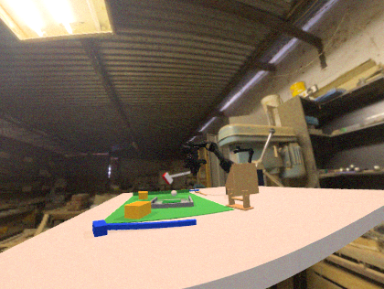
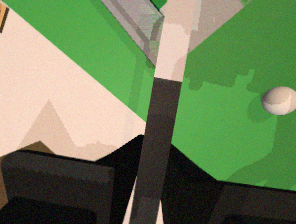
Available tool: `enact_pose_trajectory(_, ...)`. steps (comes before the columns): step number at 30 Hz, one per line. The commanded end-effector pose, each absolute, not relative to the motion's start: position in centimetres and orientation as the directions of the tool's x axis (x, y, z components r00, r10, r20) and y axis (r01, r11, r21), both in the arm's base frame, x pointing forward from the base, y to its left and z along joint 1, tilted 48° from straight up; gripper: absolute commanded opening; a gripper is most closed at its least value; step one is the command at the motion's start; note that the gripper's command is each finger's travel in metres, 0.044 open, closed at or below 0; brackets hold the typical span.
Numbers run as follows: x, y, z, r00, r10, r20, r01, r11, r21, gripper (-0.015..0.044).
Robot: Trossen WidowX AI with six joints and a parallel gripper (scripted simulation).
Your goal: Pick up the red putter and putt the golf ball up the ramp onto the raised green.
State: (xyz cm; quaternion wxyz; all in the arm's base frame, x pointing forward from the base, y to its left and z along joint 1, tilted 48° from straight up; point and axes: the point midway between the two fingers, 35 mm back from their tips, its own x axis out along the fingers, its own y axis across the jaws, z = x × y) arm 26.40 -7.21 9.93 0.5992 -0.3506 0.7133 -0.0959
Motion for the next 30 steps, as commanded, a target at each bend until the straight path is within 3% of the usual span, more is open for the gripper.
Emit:
enact_pose_trajectory(1, 25.5, -8.4, 11.4, -0.033, -0.632, -0.774, -0.296, 0.746, -0.597, 0.0)
enact_pose_trajectory(22, 16.9, -14.6, 19.2, -0.099, -0.724, -0.683, 0.26, 0.644, -0.72, 0.0)
enact_pose_trajectory(30, 16.2, -15.3, 19.3, -0.106, -0.729, -0.676, 0.296, 0.626, -0.721, 0.0)
